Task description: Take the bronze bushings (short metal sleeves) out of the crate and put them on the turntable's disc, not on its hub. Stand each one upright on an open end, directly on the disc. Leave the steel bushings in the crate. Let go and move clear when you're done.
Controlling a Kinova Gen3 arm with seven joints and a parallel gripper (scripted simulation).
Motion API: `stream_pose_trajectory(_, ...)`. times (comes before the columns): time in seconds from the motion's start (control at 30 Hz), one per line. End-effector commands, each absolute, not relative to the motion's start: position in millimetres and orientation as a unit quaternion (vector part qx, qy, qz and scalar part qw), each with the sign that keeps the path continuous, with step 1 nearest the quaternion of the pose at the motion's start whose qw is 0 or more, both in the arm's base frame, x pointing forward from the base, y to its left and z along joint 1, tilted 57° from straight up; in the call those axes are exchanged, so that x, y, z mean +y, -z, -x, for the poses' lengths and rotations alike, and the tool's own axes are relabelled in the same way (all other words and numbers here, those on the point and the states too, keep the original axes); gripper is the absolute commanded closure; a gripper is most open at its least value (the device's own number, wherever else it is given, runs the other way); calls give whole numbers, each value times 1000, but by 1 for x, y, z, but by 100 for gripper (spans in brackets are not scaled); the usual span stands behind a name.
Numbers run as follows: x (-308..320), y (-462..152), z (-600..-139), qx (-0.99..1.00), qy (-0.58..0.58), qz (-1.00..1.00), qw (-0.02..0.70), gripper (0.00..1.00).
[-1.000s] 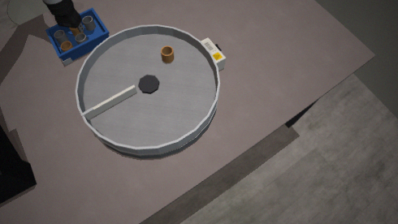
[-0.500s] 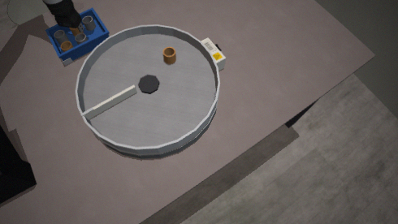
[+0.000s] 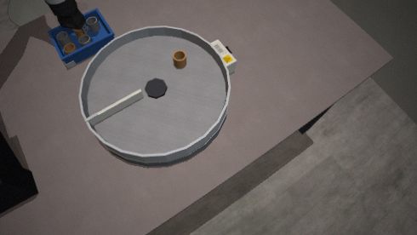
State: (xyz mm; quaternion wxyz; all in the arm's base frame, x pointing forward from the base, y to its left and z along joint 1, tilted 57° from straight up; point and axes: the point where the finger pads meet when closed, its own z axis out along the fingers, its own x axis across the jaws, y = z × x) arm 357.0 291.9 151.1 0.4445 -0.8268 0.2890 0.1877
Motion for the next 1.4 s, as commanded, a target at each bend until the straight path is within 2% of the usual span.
stream_pose_trajectory(0.0, 293, -150, -356, 288, -187, 827, 445, 100)
stream_pose_trajectory(0.57, 270, -165, -358, 286, -186, 829, 444, 100)
stream_pose_trajectory(1.37, 198, -213, -365, 286, -184, 828, 446, 100)
